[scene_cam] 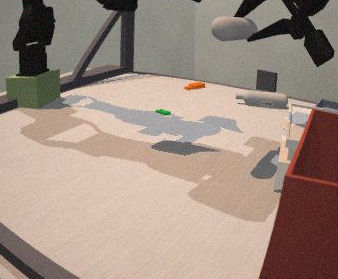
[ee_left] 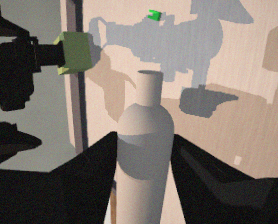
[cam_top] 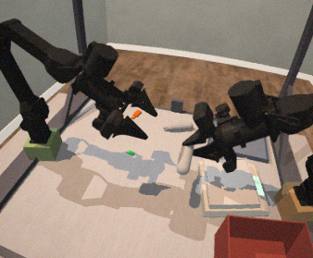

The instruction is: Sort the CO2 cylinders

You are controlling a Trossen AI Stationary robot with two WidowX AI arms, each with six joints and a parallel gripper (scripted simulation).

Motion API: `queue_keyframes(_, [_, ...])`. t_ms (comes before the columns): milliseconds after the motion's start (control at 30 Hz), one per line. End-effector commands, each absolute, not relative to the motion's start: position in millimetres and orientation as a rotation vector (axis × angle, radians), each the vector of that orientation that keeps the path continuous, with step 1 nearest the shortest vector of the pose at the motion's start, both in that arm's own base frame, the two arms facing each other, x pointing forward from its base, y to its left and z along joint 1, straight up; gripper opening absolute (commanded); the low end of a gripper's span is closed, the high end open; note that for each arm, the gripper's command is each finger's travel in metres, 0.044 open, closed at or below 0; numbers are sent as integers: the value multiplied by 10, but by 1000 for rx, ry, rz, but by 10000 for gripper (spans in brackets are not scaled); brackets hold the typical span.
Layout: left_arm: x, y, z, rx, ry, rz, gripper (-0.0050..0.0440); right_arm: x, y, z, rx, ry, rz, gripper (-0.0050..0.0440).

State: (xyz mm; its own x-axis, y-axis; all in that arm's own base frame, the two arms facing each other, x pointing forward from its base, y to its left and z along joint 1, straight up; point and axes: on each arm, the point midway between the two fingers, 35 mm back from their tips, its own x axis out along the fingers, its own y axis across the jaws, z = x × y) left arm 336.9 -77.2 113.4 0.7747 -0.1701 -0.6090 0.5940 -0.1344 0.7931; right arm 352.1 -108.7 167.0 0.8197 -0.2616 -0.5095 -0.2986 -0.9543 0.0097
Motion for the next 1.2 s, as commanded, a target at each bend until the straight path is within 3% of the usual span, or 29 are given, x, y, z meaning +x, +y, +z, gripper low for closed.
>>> queue_keyframes(0, [3408, -780, 1300, 1593, 237, -574, -50, 3531, -1091, 1728, -2935, 458, 781, 440])
queue_keyframes(367, [3376, -776, 1107, 1596, 141, -481, -50, 3531, -1091, 1728, -2935, 458, 781, 440])
queue_keyframes(1167, [3500, -807, 1292, 1579, -115, -228, -50, 3531, -1091, 1728, -2935, 458, 781, 440])
